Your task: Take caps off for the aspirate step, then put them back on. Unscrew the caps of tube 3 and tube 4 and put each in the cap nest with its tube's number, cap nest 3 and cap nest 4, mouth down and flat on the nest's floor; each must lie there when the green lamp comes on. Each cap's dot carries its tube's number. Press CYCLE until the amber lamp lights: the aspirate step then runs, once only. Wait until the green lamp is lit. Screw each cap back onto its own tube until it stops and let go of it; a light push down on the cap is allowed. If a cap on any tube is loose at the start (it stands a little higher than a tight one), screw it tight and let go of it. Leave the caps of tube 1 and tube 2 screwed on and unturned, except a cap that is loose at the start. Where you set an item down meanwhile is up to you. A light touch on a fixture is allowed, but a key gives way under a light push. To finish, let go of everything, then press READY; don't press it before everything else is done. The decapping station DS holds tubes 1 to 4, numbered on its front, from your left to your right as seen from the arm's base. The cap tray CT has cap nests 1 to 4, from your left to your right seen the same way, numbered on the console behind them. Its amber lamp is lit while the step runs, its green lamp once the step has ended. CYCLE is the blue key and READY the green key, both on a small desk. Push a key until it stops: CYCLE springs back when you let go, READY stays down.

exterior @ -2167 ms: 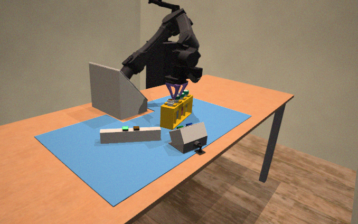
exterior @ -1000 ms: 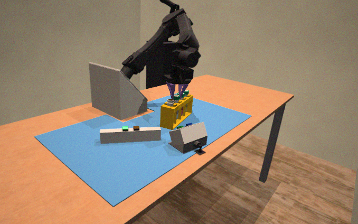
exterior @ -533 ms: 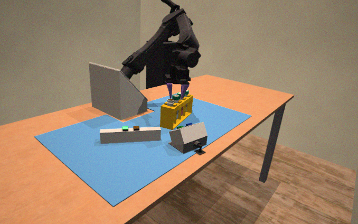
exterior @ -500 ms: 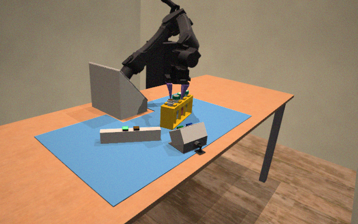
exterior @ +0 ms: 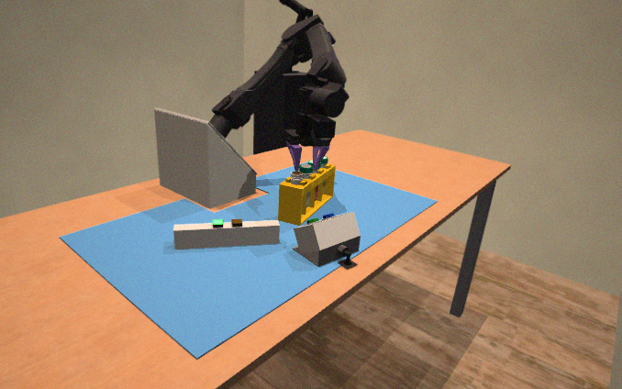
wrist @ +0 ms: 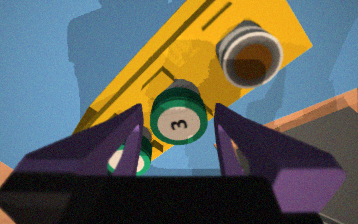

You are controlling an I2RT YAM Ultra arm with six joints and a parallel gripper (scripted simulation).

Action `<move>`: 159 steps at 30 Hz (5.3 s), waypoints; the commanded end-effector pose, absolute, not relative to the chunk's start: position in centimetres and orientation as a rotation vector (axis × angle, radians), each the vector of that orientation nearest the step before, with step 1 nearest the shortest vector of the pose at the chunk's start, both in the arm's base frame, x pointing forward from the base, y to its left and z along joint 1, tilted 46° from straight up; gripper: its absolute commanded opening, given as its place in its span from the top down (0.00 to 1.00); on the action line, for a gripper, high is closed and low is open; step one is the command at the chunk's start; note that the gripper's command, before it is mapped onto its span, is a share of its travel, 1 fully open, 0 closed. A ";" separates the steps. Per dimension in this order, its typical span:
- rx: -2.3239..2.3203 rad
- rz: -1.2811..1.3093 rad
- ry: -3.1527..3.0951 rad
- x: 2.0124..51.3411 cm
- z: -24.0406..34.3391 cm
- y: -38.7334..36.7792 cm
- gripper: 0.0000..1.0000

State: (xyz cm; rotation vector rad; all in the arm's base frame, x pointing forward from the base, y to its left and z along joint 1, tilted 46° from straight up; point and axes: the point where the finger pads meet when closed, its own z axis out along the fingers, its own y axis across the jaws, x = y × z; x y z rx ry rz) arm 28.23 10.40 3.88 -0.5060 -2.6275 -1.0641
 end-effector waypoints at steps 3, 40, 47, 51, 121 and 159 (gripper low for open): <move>-0.173 -1.142 -2.762 28.6 4.1 10.0 0.51; 1.712 -1.238 -2.747 28.7 4.1 10.0 0.51; 2.156 -1.190 -2.574 28.6 4.1 9.9 0.51; 2.404 -1.149 -2.442 28.6 4.1 9.9 0.51; -0.690 -1.030 -2.560 28.6 4.0 10.0 1.00; -1.961 -0.468 -1.376 28.6 4.0 10.0 1.00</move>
